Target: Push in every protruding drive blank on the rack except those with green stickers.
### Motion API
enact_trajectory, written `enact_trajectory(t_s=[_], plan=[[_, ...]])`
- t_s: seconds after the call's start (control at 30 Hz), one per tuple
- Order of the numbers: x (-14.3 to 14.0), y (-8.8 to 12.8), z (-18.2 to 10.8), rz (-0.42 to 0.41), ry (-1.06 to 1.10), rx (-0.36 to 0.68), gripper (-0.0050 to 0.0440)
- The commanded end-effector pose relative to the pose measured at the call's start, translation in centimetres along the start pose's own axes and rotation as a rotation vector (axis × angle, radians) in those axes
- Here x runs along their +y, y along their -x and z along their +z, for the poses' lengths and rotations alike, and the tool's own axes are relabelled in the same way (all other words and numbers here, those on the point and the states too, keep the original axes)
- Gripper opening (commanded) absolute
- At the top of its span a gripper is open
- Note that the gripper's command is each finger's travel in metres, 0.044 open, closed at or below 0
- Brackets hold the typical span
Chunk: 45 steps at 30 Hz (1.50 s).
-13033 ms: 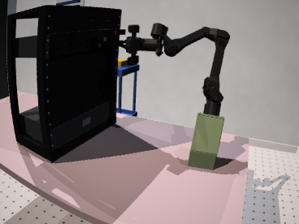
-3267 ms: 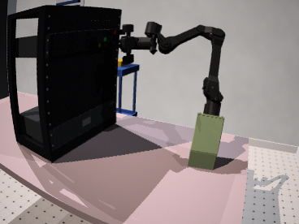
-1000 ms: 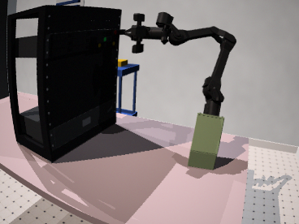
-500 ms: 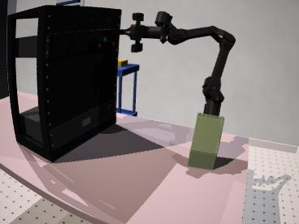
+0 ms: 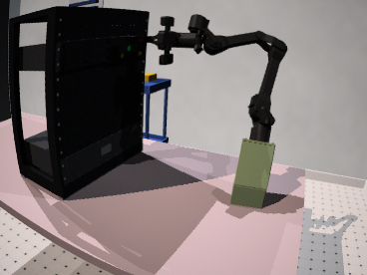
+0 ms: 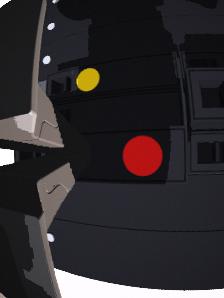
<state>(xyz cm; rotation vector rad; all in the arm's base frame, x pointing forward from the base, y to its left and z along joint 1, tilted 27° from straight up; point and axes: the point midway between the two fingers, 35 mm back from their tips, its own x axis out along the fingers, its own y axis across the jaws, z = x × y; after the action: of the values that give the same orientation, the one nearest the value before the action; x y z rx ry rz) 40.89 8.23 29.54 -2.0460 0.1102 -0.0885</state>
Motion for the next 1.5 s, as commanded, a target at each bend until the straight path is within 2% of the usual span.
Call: enact_trajectory(t_s=[0.0,1.03,1.47], plan=[[-1.14,-0.24,-0.49,-0.026,-0.016,0.009,0.0],[-1.14,-0.25,-0.49,-0.026,-0.016,0.009,0.0],[-1.41,-1.23,-0.6,-0.026,-0.016,0.009,0.0]])
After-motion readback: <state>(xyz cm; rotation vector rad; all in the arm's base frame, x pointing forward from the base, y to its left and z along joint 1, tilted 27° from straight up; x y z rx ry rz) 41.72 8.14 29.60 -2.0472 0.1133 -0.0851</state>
